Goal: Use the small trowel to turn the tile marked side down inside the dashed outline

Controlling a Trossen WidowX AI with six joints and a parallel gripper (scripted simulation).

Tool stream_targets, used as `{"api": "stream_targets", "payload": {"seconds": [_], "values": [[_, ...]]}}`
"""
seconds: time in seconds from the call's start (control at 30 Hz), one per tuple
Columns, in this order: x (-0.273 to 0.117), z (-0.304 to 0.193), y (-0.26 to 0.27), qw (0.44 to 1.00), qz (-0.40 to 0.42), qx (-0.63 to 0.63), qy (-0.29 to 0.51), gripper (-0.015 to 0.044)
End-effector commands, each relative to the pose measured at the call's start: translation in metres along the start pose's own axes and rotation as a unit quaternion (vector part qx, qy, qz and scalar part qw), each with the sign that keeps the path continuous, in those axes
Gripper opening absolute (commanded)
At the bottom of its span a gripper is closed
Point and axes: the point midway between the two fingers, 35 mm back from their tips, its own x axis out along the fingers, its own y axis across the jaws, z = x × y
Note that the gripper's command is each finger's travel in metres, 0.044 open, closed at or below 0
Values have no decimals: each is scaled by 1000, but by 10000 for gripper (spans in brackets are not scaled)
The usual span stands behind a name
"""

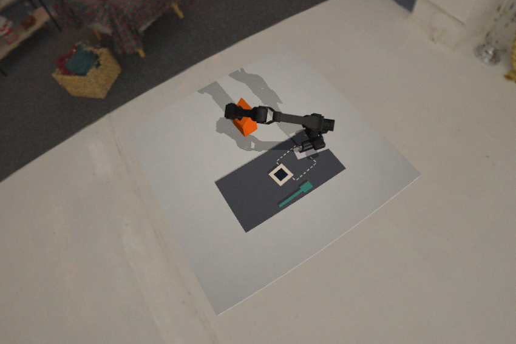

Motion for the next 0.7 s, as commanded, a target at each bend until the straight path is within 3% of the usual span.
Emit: {"api": "stream_targets", "payload": {"seconds": [0.0, 0.27, 0.67], "values": [[1, 0, 0, 1000, -1, -2, 1, 130], [1, 0, 0, 1000, -1, -12, 1, 130], [1, 0, 0, 983, -1, -184, 1, 130]]}}
